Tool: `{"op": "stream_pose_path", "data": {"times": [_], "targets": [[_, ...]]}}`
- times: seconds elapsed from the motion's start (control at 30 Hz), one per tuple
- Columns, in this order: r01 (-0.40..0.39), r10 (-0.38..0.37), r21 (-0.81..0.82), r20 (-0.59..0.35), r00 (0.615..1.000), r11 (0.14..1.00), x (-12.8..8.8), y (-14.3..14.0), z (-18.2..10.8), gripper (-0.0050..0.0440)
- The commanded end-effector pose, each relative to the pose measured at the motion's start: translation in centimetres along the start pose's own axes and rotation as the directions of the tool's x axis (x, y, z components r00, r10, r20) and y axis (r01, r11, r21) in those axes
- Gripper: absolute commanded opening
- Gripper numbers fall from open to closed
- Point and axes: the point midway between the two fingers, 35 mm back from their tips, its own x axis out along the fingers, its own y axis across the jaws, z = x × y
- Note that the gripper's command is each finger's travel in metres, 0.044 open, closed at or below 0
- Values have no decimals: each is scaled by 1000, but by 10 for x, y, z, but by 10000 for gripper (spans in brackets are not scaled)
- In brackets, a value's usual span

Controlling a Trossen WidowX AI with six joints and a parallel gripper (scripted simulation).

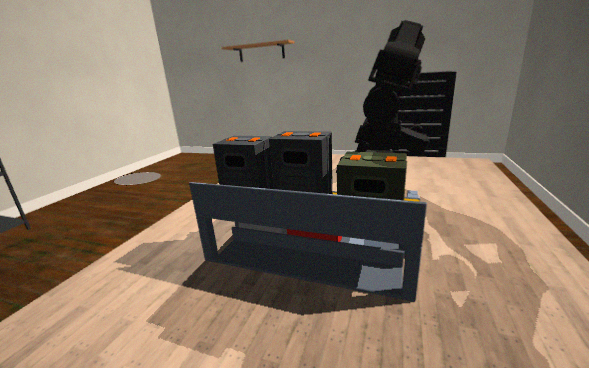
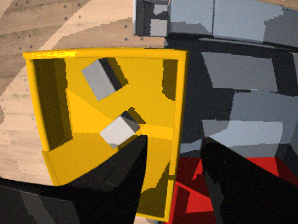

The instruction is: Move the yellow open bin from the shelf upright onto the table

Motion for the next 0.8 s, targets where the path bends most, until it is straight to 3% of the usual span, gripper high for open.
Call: {"op": "stream_pose_path", "data": {"times": [0.0,0.7,0.73,0.77], "targets": [[15,-15,-3,-2,1000,1000,-4,-1,1,150],[15,-15,-3,-2,1000,1000,1,0,1,150],[19,-19,-6,1,1000,1000,0,-1,2,0],[19,-19,-6,1,1000,1000,0,-1,2,0]]}}
